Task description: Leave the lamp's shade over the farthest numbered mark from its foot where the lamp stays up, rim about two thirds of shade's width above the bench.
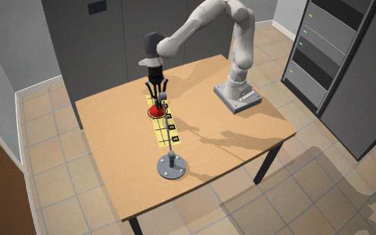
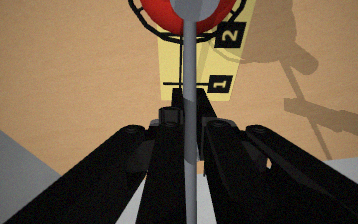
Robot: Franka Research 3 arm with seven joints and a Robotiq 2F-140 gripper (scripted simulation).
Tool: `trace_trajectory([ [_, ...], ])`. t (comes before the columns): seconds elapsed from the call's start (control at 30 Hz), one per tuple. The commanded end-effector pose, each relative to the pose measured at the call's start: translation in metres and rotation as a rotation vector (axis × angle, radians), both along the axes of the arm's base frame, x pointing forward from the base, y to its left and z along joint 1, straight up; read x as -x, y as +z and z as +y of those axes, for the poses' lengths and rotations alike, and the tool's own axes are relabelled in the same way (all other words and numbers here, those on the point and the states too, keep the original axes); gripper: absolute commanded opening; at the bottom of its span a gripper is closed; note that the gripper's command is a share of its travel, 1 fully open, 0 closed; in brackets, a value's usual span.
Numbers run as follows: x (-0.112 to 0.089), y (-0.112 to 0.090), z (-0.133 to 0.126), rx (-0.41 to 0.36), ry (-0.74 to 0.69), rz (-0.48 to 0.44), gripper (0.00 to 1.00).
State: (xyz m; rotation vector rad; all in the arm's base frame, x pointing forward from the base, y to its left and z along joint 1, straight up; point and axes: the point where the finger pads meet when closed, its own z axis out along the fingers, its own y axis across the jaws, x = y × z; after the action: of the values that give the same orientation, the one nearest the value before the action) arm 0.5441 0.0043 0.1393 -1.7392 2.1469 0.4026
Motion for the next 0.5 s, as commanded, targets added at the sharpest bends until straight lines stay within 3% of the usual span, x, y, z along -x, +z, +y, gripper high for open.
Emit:
trace_trajectory([
  [0.0,0.000,0.000,0.000,0.000,0.000,0.000,0.10],
  [0.47,0.006,-0.006,-0.034,-0.002,-0.011,-0.002,0.10],
])
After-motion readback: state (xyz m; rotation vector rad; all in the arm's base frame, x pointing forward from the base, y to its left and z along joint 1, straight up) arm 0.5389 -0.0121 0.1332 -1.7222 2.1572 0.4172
